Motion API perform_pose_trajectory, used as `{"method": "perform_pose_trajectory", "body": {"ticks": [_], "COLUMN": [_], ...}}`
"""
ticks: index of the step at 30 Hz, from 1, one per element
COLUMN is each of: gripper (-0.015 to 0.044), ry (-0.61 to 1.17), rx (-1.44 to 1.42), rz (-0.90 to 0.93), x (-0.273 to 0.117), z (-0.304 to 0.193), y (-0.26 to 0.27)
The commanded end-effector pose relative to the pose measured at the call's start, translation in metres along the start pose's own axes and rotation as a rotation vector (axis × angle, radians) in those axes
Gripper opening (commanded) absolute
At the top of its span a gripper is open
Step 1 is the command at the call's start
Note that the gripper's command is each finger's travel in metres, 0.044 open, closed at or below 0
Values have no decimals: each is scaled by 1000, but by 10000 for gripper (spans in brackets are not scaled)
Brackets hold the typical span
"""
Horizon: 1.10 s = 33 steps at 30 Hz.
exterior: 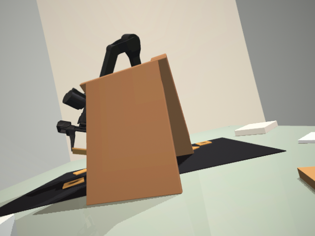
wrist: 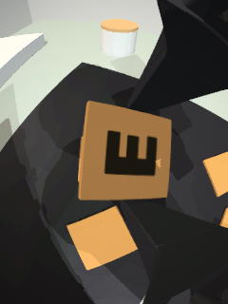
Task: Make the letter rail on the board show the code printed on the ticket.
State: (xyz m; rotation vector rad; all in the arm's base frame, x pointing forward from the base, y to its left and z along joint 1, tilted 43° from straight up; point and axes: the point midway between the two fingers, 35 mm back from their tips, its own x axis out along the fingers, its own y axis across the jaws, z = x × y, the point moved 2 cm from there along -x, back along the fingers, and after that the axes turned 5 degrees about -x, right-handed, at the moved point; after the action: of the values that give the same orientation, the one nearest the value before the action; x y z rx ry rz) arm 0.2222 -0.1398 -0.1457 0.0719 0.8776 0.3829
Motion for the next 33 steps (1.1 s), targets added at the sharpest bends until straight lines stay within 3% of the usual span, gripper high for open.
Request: {"method": "perform_pose_trajectory", "body": {"ticks": [1,26,33], "gripper": [0,0,0], "ry": [-46,-379,-400], "rx": [99,680,712], "rz": [-36,-110,-106], "x": [-7,-56,-59], "z": [8,57,60], "y": [-2,-6,-5]}}
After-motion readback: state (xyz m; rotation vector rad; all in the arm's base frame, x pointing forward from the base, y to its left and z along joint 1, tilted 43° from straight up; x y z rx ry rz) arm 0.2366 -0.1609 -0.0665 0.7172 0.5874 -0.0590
